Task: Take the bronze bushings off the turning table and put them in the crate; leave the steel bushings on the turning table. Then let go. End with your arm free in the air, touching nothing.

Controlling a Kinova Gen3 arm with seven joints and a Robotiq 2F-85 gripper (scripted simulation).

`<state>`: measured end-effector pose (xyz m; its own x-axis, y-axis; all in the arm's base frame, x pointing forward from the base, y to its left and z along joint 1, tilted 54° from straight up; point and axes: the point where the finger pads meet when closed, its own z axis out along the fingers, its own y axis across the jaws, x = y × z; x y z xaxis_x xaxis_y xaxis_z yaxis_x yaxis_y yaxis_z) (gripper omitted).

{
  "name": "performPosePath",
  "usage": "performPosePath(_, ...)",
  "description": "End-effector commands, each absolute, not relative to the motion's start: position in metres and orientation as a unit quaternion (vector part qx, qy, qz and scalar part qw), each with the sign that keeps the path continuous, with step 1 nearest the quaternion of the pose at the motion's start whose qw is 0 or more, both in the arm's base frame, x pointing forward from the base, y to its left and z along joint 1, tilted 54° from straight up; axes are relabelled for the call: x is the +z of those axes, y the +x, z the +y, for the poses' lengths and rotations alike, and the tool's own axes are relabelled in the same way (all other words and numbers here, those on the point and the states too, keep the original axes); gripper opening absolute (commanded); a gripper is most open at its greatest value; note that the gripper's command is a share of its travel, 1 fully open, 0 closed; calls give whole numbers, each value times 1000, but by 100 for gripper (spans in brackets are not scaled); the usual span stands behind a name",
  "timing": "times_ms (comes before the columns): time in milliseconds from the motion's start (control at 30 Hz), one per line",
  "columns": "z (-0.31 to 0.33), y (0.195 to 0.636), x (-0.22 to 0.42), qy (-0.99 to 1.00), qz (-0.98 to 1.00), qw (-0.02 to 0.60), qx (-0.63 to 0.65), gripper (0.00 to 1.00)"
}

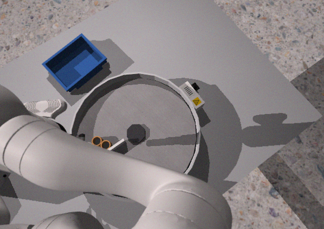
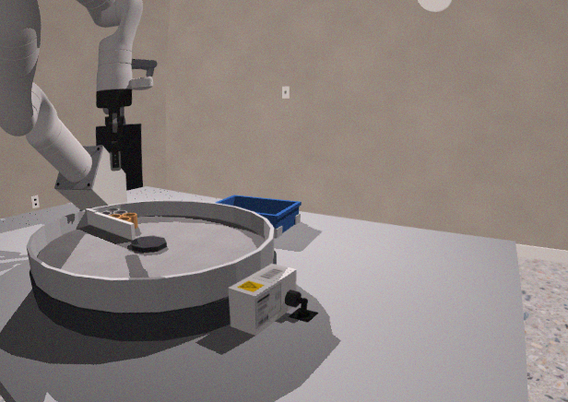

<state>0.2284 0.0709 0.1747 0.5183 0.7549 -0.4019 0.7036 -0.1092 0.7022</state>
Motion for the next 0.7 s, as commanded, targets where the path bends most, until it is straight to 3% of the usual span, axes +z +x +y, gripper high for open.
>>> performPosePath(0, 70, 231, 174, 722, 522, 453, 6, 16)
performPosePath(667, 70, 242, 173, 624, 636, 448, -70, 16)
